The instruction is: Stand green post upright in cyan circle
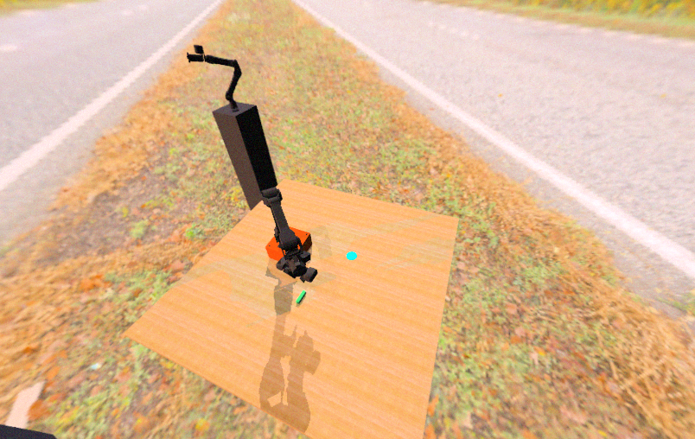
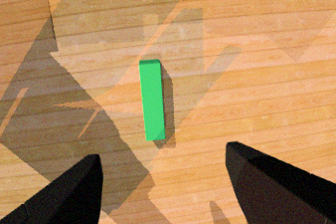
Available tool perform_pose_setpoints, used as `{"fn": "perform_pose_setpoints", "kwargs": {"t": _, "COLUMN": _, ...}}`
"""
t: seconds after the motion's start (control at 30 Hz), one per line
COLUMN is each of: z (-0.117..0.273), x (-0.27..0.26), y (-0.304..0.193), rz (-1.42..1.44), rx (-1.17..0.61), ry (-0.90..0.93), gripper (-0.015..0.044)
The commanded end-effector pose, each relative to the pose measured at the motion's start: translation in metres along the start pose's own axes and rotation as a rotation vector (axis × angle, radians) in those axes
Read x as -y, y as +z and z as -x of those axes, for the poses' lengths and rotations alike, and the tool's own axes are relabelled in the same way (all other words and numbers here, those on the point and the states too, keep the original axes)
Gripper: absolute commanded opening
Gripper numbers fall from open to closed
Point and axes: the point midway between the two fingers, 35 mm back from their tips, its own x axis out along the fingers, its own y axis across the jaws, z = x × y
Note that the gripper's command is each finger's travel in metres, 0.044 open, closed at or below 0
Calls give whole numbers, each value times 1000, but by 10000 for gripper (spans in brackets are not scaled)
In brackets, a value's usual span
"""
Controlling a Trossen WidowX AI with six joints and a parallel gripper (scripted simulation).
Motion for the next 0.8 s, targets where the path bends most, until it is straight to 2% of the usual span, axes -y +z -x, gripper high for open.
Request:
{"fn": "perform_pose_setpoints", "kwargs": {"t": 0.0, "z": -19, "x": 2, "y": -1, "rz": 9, "rx": 14, "ry": 3, "gripper": 233}}
{"fn": "perform_pose_setpoints", "kwargs": {"t": 0.27, "z": -112, "x": 0, "y": 2, "rz": 9, "rx": 14, "ry": 4, "gripper": 233}}
{"fn": "perform_pose_setpoints", "kwargs": {"t": 0.4, "z": -119, "x": -1, "y": 3, "rz": 9, "rx": 14, "ry": 4, "gripper": 233}}
{"fn": "perform_pose_setpoints", "kwargs": {"t": 0.67, "z": -119, "x": -1, "y": 3, "rz": 9, "rx": 14, "ry": 4, "gripper": 22}}
{"fn": "perform_pose_setpoints", "kwargs": {"t": 0.77, "z": -119, "x": -1, "y": 3, "rz": 9, "rx": 14, "ry": 4, "gripper": 22}}
